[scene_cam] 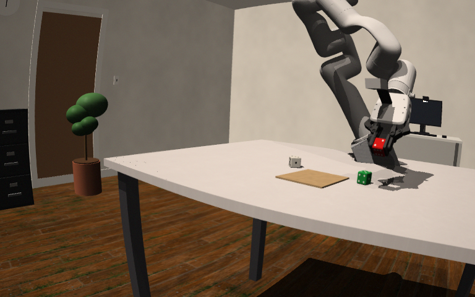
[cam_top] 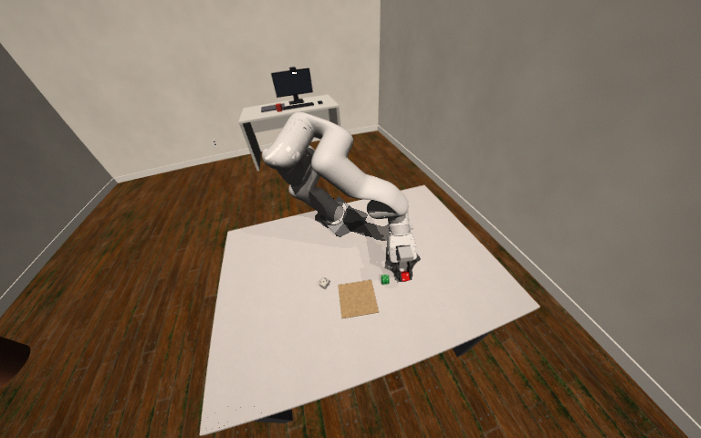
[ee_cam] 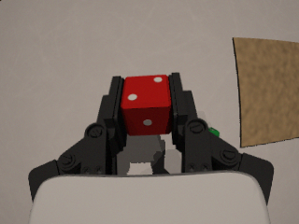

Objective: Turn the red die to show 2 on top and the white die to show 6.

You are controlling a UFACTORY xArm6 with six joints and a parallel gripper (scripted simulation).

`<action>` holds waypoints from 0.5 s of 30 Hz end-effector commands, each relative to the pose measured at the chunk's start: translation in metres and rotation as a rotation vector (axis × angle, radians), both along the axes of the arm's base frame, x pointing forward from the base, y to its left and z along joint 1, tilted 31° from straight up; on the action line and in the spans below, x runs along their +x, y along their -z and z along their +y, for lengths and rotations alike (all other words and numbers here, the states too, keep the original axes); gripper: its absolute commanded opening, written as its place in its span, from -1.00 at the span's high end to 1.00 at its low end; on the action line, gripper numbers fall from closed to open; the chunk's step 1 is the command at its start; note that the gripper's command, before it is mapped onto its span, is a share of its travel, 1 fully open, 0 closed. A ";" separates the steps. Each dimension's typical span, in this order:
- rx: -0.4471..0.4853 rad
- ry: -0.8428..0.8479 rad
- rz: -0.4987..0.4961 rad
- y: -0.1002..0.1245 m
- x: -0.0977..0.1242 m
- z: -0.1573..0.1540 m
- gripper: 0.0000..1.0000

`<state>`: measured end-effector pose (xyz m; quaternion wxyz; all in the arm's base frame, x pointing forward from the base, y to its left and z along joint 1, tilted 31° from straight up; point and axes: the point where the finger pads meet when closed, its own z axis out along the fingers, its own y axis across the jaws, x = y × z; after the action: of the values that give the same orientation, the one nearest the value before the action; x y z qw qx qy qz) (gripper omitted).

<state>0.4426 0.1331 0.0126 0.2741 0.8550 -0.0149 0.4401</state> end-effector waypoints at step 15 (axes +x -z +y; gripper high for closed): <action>-0.085 -0.143 -0.286 0.001 -0.002 -0.001 0.47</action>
<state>0.4391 0.1316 0.0105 0.2731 0.7773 0.0256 0.5662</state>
